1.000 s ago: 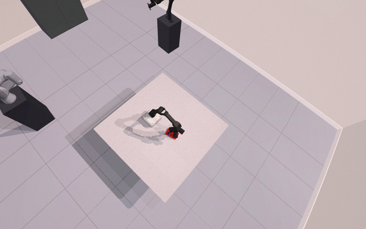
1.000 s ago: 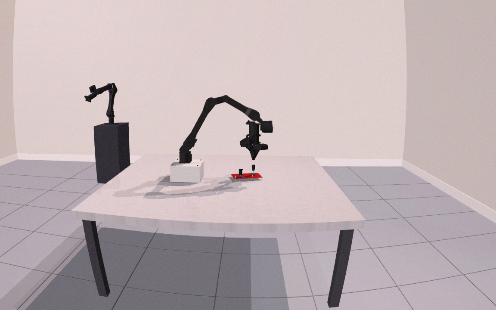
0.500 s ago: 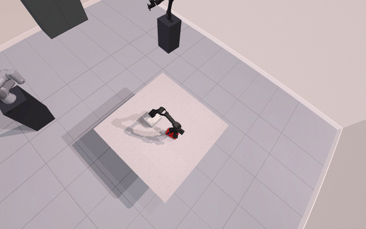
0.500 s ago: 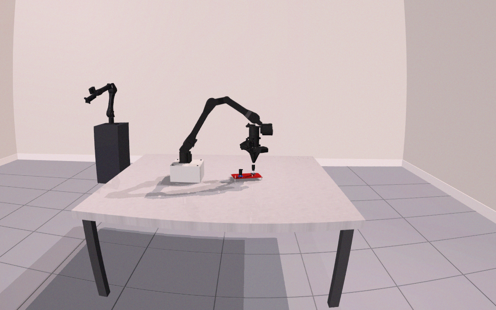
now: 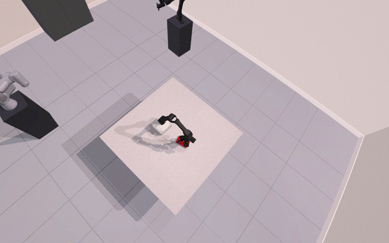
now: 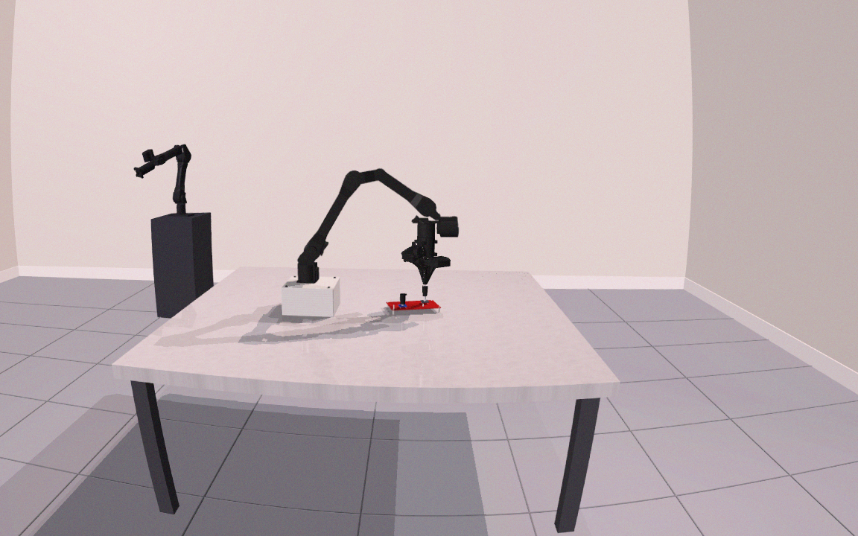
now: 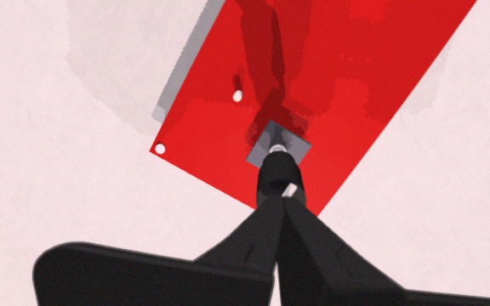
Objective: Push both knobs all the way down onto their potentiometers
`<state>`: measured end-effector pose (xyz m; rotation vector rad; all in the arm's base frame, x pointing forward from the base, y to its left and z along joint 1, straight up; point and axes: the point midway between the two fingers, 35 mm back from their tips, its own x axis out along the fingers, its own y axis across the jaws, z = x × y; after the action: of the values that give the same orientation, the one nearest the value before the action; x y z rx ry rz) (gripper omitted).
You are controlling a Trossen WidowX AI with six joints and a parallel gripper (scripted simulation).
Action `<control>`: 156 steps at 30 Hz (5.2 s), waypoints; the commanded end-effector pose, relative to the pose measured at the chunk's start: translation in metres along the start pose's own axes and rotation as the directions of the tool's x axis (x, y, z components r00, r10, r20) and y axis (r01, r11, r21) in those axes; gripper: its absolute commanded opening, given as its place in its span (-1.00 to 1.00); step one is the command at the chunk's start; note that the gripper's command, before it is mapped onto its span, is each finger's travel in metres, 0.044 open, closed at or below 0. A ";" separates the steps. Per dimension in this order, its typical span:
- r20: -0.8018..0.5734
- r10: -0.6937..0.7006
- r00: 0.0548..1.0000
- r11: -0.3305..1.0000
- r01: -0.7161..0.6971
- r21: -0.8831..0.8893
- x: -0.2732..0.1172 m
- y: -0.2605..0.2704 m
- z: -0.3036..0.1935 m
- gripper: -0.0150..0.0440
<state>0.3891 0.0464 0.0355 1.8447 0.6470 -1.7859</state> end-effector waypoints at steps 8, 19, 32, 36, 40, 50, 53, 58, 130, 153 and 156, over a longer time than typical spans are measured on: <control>-0.003 -0.002 1.000 1.000 0.002 0.005 0.003 0.000 -0.001 -0.49; -0.003 -0.002 1.000 1.000 0.002 0.005 0.006 0.000 -0.001 -0.49; -0.003 -0.002 1.000 1.000 0.002 0.005 0.005 0.000 -0.001 -0.49; -0.003 -0.002 1.000 1.000 0.002 0.005 0.005 0.000 -0.001 -0.49; -0.003 -0.002 1.000 1.000 0.002 0.005 0.008 0.000 -0.001 -0.49; -0.003 -0.002 1.000 1.000 0.002 0.005 0.010 0.000 -0.001 -0.49; -0.003 -0.002 1.000 1.000 0.002 0.005 0.011 0.000 -0.001 -0.49; -0.003 -0.002 1.000 1.000 0.002 0.005 0.014 0.000 -0.001 -0.49; -0.003 -0.002 1.000 1.000 0.002 0.005 0.036 -0.001 -0.001 -0.49; -0.003 -0.002 1.000 1.000 0.002 0.005 0.041 -0.001 -0.001 -0.49; -0.003 -0.002 1.000 1.000 0.002 0.005 0.041 -0.001 -0.001 -0.49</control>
<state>0.3868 0.0465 0.0124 1.8536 0.6467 -1.7771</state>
